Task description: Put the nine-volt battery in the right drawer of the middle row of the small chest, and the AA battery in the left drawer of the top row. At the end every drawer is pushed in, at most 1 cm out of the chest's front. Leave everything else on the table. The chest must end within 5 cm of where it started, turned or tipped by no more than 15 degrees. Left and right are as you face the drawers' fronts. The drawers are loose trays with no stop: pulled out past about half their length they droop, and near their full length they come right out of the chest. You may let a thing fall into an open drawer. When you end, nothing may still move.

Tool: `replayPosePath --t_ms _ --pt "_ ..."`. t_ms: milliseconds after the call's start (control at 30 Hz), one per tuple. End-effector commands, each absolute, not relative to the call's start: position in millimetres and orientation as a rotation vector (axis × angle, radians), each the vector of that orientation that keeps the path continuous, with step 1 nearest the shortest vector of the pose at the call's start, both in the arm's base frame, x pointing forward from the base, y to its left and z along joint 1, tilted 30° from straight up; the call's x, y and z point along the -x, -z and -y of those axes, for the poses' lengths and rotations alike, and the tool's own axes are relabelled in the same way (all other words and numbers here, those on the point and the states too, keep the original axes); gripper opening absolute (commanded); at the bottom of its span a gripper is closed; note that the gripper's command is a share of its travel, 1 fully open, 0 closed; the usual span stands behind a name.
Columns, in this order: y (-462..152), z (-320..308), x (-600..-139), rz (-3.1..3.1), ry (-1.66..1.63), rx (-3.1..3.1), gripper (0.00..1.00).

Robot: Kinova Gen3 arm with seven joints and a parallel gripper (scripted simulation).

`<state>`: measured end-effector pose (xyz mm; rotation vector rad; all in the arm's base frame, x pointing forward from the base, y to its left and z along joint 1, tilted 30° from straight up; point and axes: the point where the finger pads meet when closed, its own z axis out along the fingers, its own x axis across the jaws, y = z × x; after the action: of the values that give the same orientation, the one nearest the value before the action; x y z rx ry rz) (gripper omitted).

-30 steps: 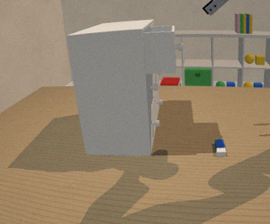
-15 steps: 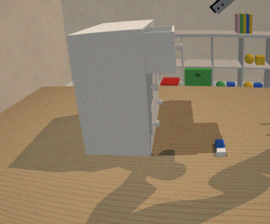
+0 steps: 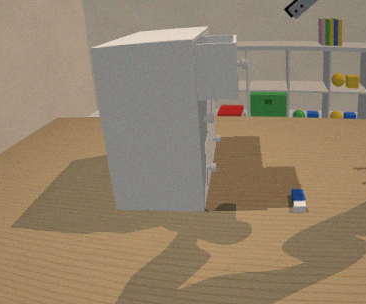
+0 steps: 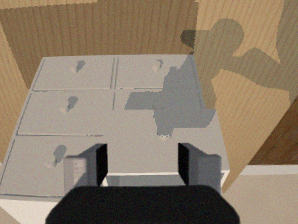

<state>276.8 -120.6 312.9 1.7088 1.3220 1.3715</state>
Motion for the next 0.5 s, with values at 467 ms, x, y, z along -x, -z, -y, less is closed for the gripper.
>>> replayPosePath --t_ms 467 --pt "-314.8 121.9 -276.2 -1.360 -1.349 -1.735 1.00"
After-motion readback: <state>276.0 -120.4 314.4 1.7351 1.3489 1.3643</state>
